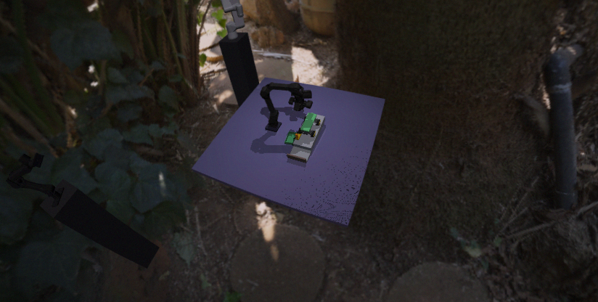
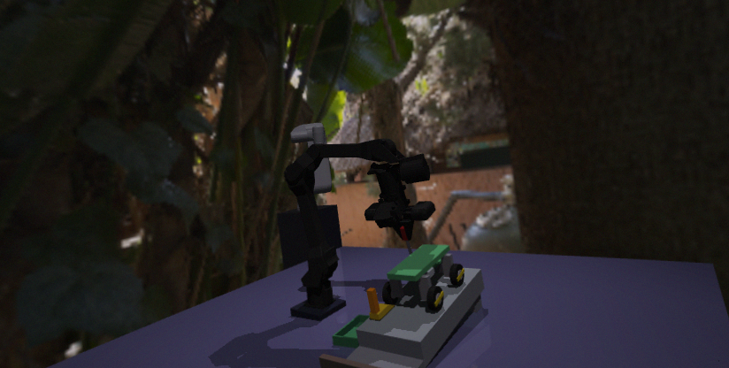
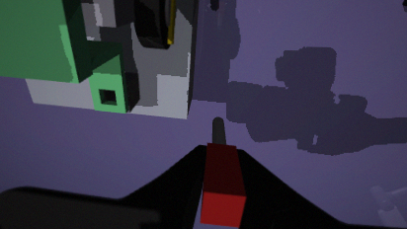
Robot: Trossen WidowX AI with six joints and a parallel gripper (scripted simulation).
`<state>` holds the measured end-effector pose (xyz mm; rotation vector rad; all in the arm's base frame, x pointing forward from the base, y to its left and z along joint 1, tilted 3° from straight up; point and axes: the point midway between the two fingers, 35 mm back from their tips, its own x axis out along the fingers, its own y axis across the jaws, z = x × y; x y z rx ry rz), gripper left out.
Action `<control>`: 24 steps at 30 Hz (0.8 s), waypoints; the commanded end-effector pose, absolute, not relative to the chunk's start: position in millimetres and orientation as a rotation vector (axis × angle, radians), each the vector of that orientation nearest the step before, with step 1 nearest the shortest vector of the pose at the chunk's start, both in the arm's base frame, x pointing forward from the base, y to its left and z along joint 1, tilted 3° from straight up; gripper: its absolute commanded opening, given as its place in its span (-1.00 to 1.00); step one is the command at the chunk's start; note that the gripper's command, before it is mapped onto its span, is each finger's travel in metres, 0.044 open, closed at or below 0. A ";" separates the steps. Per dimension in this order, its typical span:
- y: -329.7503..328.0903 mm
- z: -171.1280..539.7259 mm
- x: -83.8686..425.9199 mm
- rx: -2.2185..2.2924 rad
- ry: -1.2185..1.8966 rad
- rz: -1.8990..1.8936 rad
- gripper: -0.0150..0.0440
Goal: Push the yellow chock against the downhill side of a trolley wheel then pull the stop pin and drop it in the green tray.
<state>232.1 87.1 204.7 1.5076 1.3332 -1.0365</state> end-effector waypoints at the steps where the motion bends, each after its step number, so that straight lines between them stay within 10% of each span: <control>1: 73.9 203.1 230.1 1.510 1.334 -1.024 -0.49; 24: -6.2 187.4 228.0 1.505 1.330 -1.028 -0.49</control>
